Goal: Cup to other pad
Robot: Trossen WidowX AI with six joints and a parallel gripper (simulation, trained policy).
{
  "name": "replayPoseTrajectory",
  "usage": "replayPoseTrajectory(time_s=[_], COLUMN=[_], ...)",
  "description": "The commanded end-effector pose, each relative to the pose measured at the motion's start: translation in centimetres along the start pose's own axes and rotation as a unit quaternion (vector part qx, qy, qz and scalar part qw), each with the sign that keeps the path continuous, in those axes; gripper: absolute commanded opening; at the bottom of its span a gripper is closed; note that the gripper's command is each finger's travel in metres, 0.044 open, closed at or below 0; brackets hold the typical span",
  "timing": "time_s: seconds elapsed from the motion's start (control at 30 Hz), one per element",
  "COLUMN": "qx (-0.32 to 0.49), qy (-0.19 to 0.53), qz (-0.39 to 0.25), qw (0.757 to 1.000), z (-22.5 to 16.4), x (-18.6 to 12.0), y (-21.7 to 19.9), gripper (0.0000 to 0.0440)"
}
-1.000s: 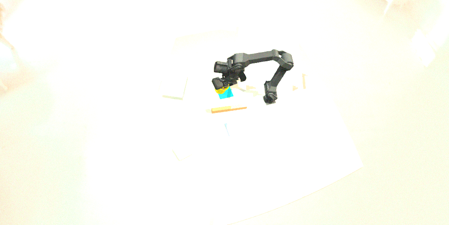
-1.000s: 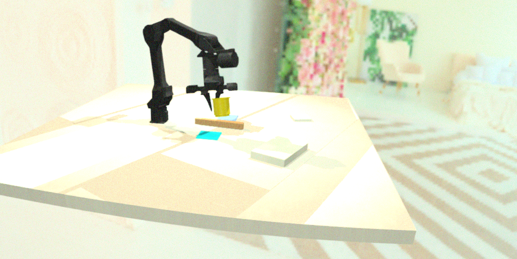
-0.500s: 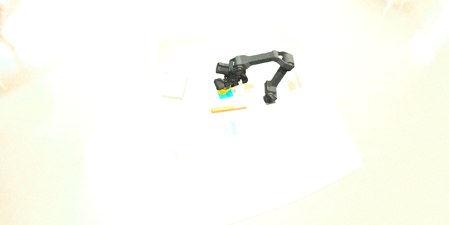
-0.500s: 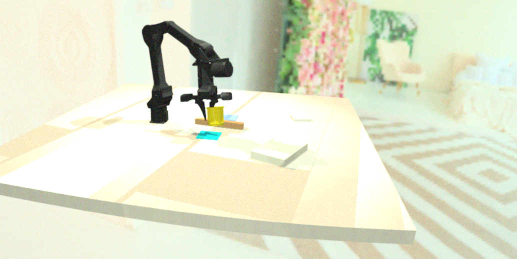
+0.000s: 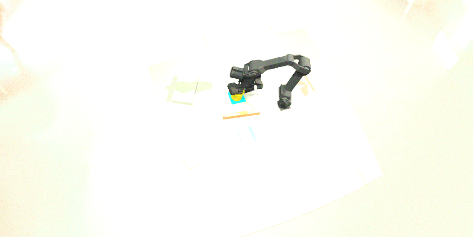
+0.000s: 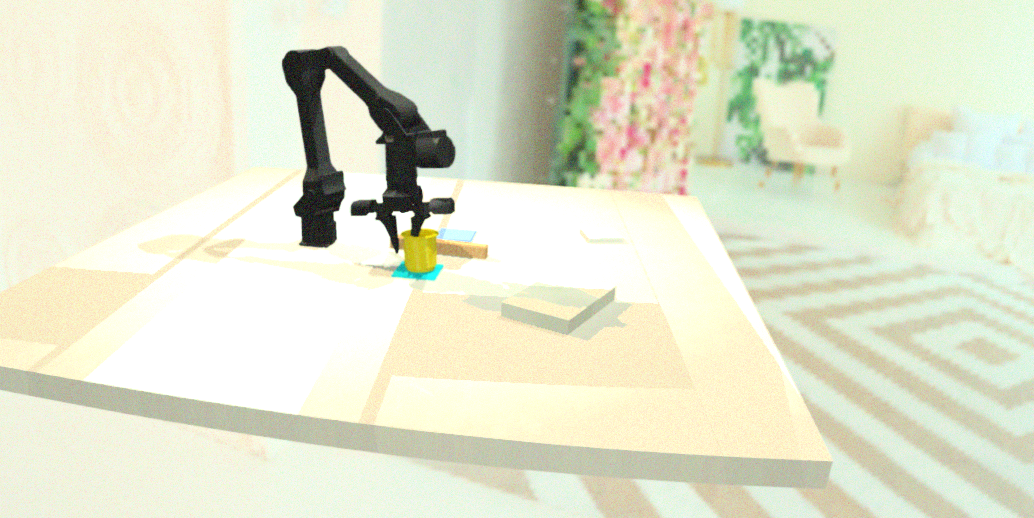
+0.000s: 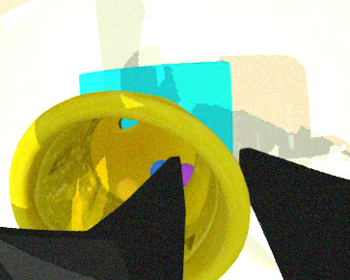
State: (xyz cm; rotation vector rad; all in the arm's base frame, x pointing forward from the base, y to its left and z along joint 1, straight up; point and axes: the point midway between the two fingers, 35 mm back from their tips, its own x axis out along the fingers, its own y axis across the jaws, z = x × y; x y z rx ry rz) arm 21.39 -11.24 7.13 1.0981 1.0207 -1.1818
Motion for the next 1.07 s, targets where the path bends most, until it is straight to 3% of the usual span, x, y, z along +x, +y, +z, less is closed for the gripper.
replayPoseTrajectory(time_s=[0.0,0.43,1.03], qx=[0.004,0.018,0.050], qy=[-0.005,-0.004,-0.019], qz=[0.017,0.055,0.108], qw=[1.000,0.998,0.993], z=[0.3,0.5,1.5], x=[-0.3,-1.6,-5.7], y=[0.3,-0.2,-0.9], gripper=[0.0167,0.0197,0.0295])
